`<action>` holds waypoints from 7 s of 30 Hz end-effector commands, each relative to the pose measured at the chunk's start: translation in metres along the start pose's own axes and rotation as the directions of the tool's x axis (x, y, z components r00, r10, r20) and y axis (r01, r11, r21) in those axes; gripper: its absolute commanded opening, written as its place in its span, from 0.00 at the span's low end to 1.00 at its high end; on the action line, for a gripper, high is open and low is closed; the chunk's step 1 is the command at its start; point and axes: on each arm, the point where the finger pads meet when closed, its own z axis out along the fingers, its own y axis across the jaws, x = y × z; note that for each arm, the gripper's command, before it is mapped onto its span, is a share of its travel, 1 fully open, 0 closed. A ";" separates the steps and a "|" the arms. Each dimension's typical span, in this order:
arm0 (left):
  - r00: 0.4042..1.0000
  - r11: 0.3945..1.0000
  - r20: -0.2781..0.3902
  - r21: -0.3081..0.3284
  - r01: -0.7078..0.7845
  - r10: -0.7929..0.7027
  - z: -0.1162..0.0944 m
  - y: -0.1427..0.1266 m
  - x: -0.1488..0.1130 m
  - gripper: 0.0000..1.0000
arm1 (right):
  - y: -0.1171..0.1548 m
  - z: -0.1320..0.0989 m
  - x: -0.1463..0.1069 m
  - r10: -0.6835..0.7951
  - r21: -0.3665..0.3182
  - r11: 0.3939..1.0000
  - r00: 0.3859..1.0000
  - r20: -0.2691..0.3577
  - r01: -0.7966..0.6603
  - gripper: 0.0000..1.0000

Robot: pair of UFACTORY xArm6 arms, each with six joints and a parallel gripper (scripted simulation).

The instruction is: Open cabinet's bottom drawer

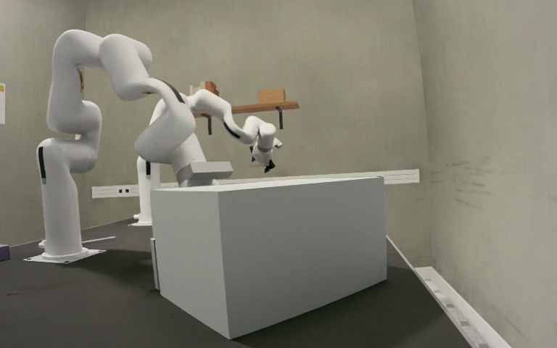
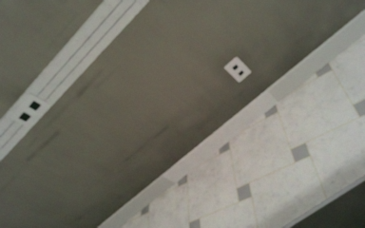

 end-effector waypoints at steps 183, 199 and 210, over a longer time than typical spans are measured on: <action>1.000 1.000 -0.003 -0.001 0.004 -0.004 -0.001 -0.001 0.002 1.00 | -0.002 -0.173 -0.090 0.003 0.001 1.000 1.000 -0.003 -0.003 1.00; 1.000 1.000 -0.003 -0.001 0.004 -0.004 -0.001 -0.001 0.002 1.00 | -0.002 -0.201 0.000 0.003 0.001 1.000 1.000 -0.003 -0.003 1.00; 1.000 1.000 -0.003 -0.001 0.004 -0.004 -0.001 -0.001 0.002 1.00 | -0.059 -0.241 -0.035 -0.109 0.000 0.994 0.993 -0.045 0.109 1.00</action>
